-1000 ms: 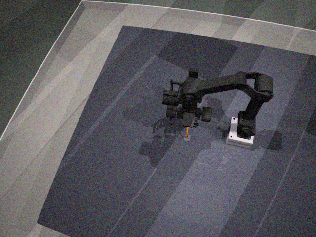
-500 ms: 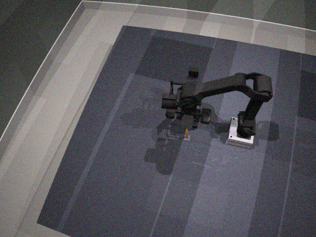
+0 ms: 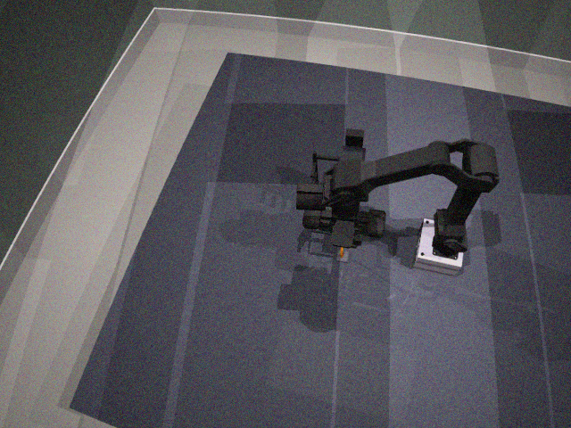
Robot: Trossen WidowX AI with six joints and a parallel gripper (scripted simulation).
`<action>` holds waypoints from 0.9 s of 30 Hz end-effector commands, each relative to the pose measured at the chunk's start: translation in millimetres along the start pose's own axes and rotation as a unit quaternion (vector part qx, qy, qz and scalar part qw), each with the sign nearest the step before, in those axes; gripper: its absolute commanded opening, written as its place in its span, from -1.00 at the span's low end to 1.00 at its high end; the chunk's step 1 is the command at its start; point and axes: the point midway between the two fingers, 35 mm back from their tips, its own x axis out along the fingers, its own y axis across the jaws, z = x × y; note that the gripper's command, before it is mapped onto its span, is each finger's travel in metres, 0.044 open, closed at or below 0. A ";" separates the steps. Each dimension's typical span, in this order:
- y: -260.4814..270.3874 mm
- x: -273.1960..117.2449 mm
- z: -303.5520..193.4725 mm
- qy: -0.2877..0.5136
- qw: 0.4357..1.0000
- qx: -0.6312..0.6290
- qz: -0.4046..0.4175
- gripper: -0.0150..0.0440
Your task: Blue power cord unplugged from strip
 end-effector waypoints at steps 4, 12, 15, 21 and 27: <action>-0.8 -1.1 5.3 -0.001 1.000 -0.002 -0.001 0.84; 0.2 -12.3 59.9 -0.004 1.000 -0.002 -0.001 1.00; 0.2 -12.3 59.9 -0.004 1.000 -0.002 -0.001 1.00; 0.2 -12.3 59.9 -0.004 1.000 -0.002 -0.001 1.00; 0.2 -12.3 59.9 -0.004 1.000 -0.002 -0.001 1.00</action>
